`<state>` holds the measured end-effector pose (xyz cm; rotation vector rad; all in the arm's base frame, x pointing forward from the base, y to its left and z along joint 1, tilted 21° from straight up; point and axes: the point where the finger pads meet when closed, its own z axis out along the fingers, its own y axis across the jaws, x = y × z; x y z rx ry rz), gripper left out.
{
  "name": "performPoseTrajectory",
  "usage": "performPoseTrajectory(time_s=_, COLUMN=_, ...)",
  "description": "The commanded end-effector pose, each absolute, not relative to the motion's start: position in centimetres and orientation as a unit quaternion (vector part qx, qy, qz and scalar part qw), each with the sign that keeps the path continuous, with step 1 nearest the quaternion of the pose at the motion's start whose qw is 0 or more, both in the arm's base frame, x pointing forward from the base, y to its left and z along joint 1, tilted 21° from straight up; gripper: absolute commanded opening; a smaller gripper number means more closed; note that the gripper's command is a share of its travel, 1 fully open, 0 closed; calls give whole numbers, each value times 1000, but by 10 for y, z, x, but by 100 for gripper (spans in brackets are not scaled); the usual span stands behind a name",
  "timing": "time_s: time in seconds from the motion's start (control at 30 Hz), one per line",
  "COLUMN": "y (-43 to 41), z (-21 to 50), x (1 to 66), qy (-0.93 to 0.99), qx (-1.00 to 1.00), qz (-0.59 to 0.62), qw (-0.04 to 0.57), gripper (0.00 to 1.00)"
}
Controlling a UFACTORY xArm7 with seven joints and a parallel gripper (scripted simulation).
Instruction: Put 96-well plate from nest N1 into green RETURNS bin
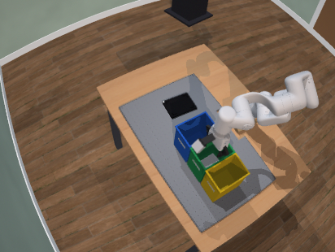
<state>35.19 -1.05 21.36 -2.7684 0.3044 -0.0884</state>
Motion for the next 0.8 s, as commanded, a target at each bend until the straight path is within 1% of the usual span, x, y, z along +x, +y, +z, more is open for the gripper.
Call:
performPoseTrajectory(time_s=0.0, y=-11, z=215, x=353, qy=108, qx=-978, qz=-33, qw=176, gripper=100)
performPoseTrajectory(time_s=0.47, y=-11, z=215, x=353, qy=108, qx=-978, qz=-33, qw=176, gripper=100)
performPoseTrajectory(time_s=0.77, y=-16, z=227, x=351, qy=108, qx=-978, qz=-33, qw=176, gripper=100)
